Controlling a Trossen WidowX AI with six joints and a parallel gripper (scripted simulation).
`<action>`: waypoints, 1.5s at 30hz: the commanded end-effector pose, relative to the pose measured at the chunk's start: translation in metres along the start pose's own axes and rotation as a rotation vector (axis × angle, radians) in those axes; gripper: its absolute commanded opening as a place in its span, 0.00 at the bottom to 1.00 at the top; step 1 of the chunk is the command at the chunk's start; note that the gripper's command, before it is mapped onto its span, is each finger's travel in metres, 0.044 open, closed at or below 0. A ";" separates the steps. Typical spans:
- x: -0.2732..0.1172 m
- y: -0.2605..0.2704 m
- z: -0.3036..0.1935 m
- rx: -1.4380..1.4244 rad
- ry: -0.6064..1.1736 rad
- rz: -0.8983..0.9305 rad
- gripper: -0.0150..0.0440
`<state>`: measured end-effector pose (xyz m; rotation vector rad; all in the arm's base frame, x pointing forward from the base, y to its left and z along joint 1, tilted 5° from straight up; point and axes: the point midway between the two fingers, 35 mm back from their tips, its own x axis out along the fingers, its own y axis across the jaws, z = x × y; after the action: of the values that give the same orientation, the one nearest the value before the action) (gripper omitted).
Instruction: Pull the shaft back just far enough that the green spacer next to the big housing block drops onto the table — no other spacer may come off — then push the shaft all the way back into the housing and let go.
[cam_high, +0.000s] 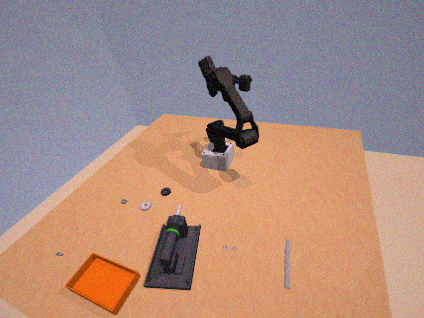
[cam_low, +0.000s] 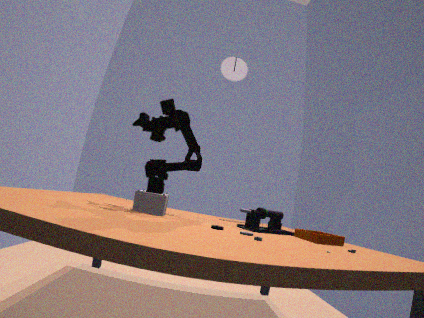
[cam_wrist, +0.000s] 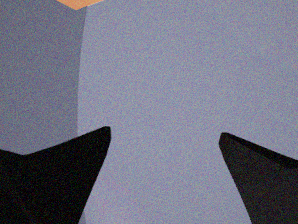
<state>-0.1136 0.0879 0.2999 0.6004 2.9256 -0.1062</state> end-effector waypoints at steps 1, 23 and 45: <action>0.001 -0.003 0.000 0.014 -0.003 -0.010 0.98; -0.112 -0.262 0.085 1.277 -1.104 -0.469 1.00; -0.344 -0.254 0.221 1.369 -2.131 0.813 1.00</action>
<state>0.0698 -0.3023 0.1795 0.4865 0.4001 -1.5547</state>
